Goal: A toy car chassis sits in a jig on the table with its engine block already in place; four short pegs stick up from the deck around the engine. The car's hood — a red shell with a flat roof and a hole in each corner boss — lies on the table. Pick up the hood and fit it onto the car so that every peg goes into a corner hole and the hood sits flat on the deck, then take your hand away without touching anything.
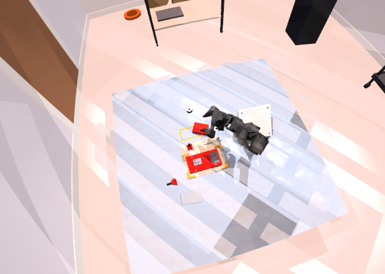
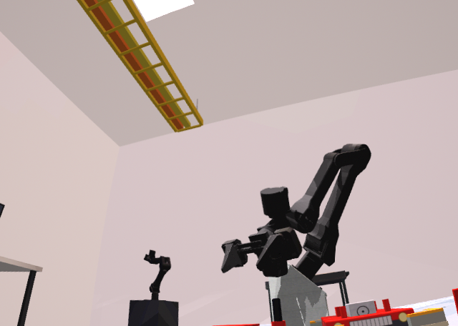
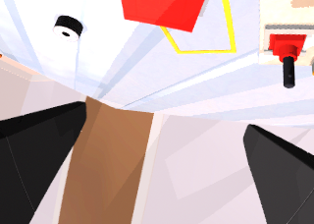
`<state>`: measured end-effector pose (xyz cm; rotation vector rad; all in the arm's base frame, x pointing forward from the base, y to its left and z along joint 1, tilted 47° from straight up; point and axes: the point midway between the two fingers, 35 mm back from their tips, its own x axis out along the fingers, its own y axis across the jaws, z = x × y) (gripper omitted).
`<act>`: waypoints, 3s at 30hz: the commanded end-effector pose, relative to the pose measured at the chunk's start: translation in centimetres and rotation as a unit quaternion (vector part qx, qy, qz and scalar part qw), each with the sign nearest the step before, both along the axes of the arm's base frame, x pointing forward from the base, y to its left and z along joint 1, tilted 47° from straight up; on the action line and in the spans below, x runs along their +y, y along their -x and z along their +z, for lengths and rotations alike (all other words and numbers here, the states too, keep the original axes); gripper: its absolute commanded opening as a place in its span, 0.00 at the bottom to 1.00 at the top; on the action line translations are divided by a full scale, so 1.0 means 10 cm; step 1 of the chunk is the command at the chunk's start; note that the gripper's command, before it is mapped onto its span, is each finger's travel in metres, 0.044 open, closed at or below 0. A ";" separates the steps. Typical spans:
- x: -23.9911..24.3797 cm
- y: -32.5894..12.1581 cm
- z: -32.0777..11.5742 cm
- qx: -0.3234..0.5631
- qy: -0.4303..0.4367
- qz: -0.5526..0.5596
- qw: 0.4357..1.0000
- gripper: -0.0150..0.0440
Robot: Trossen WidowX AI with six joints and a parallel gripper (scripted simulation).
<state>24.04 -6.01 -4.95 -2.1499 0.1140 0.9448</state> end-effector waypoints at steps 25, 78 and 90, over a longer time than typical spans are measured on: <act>-0.08 -0.27 -0.54 0.420 -0.477 -0.519 0.571 1.00; 0.05 -0.31 -0.57 0.508 -0.390 -0.768 -0.028 1.00; 0.11 -0.32 -0.63 0.508 -0.390 -0.768 -0.028 1.00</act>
